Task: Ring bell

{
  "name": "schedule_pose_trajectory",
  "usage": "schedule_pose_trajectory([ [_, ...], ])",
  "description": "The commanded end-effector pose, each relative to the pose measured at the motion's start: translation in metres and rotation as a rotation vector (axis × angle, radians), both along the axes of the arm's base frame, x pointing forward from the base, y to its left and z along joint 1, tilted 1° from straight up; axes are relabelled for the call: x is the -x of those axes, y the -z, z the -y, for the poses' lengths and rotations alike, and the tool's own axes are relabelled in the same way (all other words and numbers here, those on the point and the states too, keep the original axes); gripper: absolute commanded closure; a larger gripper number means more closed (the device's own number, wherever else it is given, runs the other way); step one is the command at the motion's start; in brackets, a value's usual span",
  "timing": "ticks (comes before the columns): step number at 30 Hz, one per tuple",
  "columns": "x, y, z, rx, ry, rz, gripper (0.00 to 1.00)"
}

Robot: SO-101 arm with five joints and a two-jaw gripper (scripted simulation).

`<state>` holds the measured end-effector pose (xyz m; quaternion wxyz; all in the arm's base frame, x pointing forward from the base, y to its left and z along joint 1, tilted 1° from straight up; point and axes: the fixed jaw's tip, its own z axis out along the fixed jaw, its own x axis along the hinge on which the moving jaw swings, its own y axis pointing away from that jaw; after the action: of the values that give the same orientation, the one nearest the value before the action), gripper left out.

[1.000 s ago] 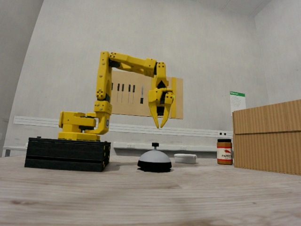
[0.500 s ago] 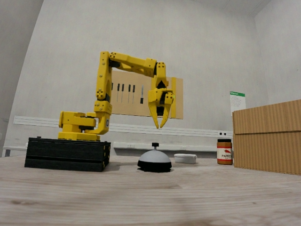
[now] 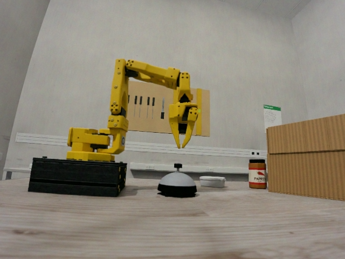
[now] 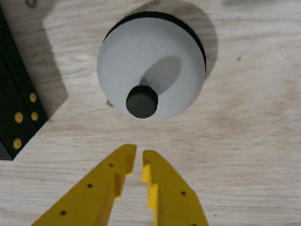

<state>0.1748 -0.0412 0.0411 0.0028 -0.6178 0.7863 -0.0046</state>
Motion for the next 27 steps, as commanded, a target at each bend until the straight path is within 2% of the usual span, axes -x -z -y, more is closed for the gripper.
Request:
schedule_pose_trajectory([
  [1,0.008,0.006,0.0,-0.014,-0.005,-0.052,1.0],
  [19,0.011,0.009,0.0,-0.019,-0.006,-0.069,1.0],
  [27,0.011,0.018,0.0,-0.019,-0.006,-0.069,1.0],
])
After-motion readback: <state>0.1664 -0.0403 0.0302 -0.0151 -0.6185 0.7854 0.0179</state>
